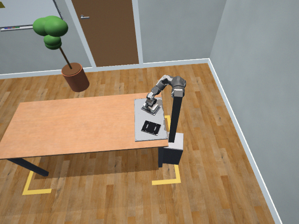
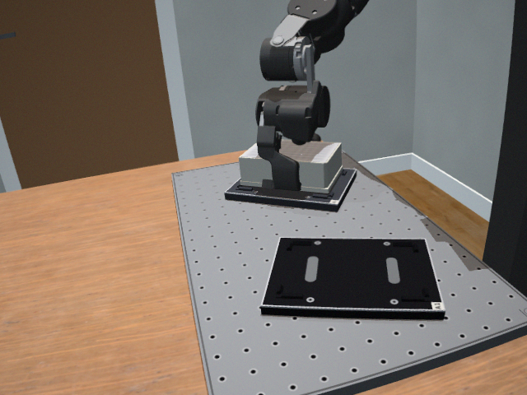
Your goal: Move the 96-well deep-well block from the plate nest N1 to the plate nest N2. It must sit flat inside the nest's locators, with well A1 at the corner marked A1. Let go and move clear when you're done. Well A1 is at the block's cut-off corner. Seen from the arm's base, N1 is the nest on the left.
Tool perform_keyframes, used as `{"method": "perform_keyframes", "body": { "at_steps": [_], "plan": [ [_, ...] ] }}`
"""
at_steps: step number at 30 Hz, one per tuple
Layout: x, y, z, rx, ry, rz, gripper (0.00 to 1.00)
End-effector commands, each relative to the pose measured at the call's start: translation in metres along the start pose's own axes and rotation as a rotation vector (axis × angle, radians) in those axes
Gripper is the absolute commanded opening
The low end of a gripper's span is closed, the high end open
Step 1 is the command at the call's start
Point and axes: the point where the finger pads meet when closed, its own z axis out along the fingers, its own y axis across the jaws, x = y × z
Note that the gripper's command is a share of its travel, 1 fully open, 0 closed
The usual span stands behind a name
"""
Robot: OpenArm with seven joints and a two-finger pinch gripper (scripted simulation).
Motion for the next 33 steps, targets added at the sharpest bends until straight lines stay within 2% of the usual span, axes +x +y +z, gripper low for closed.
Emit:
{"method": "perform_keyframes", "body": {
  "at_steps": [1, 33],
  "plan": [
    [-0.0019, 0.0003, -0.0019, 0.000, -0.004, 0.002, 0.00],
    [0.0007, 0.0002, 0.0026, -0.004, 0.000, -0.001, 0.00]
  ]
}}
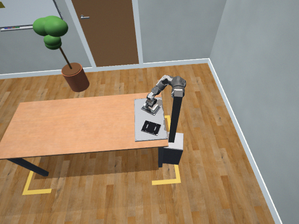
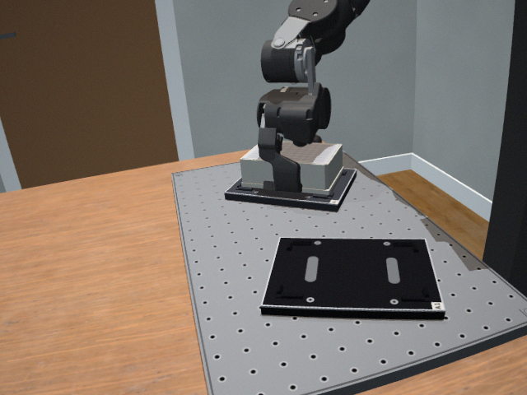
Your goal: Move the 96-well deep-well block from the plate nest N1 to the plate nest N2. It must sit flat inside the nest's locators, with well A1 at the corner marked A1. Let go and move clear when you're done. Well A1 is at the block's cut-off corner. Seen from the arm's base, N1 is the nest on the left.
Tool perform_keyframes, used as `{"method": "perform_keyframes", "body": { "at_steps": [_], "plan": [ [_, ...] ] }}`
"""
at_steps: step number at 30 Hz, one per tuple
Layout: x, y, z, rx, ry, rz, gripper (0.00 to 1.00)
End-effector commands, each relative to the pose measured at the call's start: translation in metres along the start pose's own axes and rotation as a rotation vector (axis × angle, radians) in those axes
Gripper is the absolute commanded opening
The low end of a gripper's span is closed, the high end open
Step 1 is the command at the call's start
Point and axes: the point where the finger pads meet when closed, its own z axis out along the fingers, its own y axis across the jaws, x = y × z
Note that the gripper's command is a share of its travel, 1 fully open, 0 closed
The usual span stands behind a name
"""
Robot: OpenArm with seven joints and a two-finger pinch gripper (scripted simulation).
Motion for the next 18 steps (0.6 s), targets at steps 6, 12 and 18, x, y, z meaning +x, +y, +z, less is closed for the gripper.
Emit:
{"method": "perform_keyframes", "body": {
  "at_steps": [6, 12, 18],
  "plan": [
    [-0.0009, 0.0020, 0.0013, -0.008, -0.003, -0.001, 0.00],
    [-0.0010, 0.0021, 0.0016, -0.009, -0.003, -0.001, 0.00],
    [-0.0010, 0.0021, 0.0016, -0.009, -0.003, -0.001, 0.00]
  ]
}}
